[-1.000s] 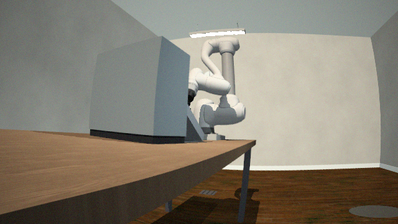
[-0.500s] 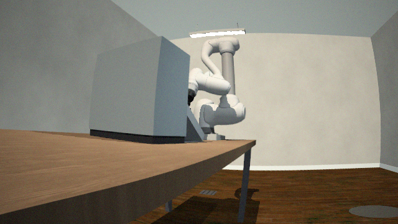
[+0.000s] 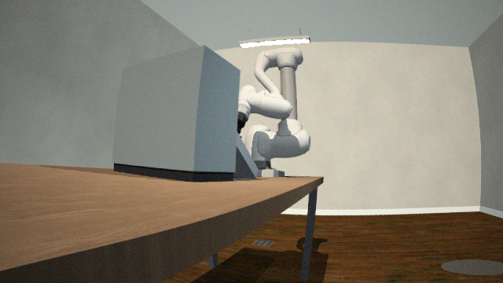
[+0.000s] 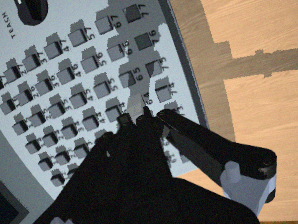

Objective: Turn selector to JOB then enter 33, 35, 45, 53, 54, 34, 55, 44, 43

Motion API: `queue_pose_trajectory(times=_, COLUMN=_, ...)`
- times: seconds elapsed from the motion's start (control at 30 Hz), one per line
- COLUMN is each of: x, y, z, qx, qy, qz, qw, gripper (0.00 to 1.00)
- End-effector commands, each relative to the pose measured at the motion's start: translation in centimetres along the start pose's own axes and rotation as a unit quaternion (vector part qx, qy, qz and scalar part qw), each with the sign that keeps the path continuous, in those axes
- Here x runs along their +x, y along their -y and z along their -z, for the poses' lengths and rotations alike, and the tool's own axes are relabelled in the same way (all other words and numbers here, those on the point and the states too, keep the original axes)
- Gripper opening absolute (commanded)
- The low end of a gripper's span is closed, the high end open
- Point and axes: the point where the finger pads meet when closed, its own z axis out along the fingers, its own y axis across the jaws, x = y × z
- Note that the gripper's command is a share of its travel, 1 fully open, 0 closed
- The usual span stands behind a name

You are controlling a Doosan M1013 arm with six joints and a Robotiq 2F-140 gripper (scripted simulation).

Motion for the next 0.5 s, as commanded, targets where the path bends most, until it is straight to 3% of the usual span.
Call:
queue_pose_trajectory(times=0.0, x=0.0, y=0.0, z=0.6, qx=0.003, qy=0.0, qz=-0.002, qw=1.0, gripper=0.0)
queue_pose_trajectory(times=0.47, x=0.0, y=0.0, z=2.6, qx=0.003, qy=0.0, qz=-0.002, qw=1.0, gripper=0.0)
